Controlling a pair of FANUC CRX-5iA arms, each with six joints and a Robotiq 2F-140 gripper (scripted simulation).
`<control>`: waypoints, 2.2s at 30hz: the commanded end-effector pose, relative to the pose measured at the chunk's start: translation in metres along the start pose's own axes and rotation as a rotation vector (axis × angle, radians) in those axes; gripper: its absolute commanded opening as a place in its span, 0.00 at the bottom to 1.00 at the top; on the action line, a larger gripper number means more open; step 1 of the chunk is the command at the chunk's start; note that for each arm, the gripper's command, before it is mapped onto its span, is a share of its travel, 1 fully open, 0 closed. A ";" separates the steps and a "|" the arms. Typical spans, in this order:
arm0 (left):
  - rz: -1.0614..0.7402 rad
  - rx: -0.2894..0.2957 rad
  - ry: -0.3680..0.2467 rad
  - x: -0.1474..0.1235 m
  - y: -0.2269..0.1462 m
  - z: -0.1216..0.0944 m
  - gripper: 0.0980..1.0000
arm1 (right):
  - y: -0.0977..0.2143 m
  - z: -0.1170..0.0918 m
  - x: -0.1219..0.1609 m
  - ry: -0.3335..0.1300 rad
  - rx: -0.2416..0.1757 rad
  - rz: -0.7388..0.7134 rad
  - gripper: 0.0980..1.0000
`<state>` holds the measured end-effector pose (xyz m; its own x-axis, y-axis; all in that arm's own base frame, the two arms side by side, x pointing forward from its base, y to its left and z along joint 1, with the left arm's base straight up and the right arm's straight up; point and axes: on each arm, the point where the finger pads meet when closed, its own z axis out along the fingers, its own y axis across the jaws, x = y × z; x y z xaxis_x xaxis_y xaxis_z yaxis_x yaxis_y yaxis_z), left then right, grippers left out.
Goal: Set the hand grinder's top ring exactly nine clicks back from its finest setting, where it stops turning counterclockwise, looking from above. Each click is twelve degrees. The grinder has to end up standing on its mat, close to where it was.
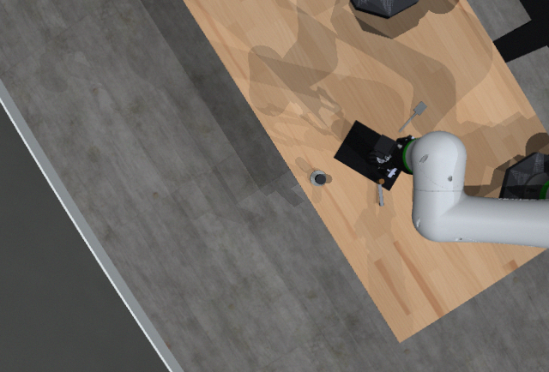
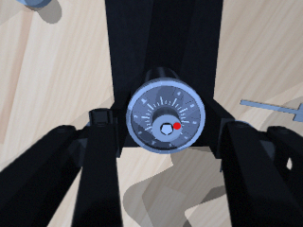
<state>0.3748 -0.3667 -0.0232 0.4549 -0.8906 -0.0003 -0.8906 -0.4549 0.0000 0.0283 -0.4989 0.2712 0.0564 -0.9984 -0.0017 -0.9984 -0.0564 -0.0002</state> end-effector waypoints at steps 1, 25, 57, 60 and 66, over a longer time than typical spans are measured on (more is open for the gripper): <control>0.000 0.000 0.002 0.001 0.000 -0.001 0.37 | 0.000 -0.001 0.000 0.002 0.000 0.000 1.00; -0.094 0.000 0.002 0.001 0.000 0.000 0.37 | 0.000 -0.001 0.000 0.002 0.000 0.000 1.00; -0.576 0.000 0.002 0.001 0.000 0.000 0.37 | 0.000 -0.001 0.000 0.002 0.000 0.000 1.00; -0.629 0.000 0.002 0.001 0.000 0.000 0.37 | 0.000 -0.001 0.000 0.002 0.000 0.000 1.00; -0.692 0.000 0.002 0.001 0.000 0.000 0.37 | 0.000 -0.001 0.000 0.002 0.000 0.000 1.00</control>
<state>0.3750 -0.3667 -0.0238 0.9051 -0.4253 -0.0001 -0.4253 -0.9051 0.0032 0.0283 -0.4989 0.2712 0.0564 -0.9984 -0.0017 -0.9984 -0.0564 -0.0002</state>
